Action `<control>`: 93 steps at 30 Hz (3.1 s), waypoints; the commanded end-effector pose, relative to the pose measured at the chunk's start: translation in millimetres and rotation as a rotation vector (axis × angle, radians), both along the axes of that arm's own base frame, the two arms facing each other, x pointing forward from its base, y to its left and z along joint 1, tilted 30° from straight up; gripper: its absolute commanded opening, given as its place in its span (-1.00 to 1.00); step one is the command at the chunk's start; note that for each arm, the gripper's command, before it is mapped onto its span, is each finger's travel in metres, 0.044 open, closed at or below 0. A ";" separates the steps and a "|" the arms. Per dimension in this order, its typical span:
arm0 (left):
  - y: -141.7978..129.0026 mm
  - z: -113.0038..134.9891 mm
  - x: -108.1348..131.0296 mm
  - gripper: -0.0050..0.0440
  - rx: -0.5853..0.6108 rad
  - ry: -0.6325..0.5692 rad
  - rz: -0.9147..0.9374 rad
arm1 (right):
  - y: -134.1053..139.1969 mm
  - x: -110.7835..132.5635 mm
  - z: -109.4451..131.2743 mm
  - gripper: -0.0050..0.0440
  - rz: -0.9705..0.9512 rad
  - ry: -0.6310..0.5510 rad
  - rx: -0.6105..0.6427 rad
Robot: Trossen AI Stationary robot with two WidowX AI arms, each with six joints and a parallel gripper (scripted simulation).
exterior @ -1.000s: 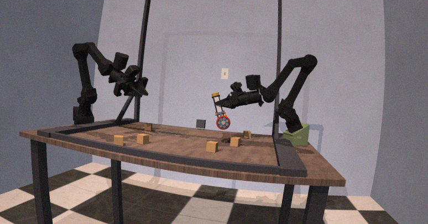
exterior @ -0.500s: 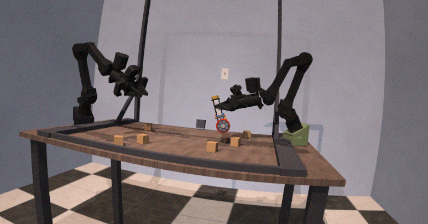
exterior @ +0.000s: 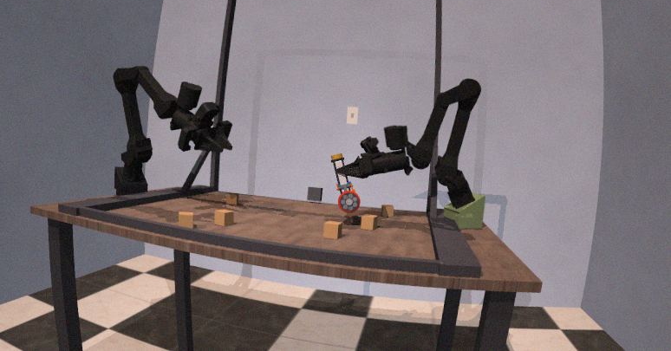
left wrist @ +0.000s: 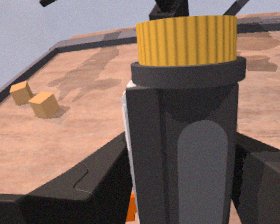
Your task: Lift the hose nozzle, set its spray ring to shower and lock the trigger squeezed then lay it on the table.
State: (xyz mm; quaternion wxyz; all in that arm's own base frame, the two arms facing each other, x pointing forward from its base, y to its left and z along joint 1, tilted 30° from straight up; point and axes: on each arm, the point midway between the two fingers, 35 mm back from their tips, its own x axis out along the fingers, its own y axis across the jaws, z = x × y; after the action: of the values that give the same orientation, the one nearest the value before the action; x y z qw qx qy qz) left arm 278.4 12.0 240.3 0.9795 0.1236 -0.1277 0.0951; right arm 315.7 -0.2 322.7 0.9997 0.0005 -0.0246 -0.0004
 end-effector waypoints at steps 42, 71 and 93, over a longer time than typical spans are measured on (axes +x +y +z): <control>5.3 -24.5 16.9 -0.10 -0.001 -0.019 -0.004 | -0.6 -2.2 6.9 -0.09 -0.005 -0.020 0.004; 8.4 -12.6 46.2 -0.10 -0.005 -0.010 -0.006 | -0.6 -2.2 6.9 -0.09 -0.005 -0.020 0.004; 11.0 0.6 70.3 -0.10 -0.066 0.231 0.048 | -0.6 -2.2 6.9 -0.09 -0.005 -0.020 0.004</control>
State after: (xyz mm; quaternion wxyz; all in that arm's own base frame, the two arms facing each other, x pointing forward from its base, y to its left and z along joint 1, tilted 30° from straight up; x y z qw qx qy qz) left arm 346.0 23.8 231.5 0.9875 0.1147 -0.0147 0.1071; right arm 315.7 -0.2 322.7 0.9997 0.0005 -0.0246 -0.0004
